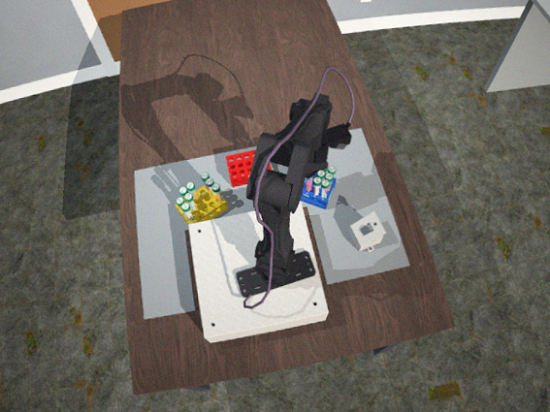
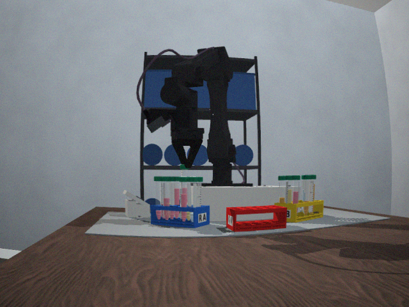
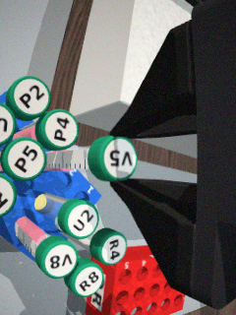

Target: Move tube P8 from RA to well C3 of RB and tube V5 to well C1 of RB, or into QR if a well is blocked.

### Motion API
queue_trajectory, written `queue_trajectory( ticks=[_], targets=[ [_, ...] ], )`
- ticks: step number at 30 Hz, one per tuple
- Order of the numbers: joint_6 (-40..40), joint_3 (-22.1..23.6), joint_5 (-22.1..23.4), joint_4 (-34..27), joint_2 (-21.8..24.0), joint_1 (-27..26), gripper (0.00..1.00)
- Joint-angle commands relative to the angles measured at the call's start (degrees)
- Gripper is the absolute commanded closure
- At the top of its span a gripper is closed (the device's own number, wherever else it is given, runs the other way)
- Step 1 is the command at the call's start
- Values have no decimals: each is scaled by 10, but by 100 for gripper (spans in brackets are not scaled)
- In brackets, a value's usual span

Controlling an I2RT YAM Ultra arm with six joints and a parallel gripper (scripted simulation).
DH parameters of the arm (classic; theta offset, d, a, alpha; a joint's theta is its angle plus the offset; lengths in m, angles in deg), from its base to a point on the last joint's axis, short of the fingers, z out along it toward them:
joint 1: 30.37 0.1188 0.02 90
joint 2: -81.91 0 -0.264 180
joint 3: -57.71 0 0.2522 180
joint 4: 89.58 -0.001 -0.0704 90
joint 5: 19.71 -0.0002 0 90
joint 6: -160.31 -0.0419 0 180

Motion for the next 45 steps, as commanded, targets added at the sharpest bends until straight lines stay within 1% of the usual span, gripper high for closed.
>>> queue_trajectory(
  ticks=[1, 33, 36, 37, 38, 40, 41, 45],
  targets=[
    [0, -23, -2, -20, 25, 0, 100],
    [3, -74, -2, -82, 37, -4, 100],
    [4, -74, -2, -82, 37, -5, 100],
    [1, -63, -1, -75, 27, -1, 100],
    [2, -66, -2, -82, 41, -3, 100],
    [2, -66, -2, -82, 41, -3, 100],
    [1, -43, -2, -82, 44, -1, 100],
    [-4, -28, -2, -82, 59, 5, 100]
  ],
)
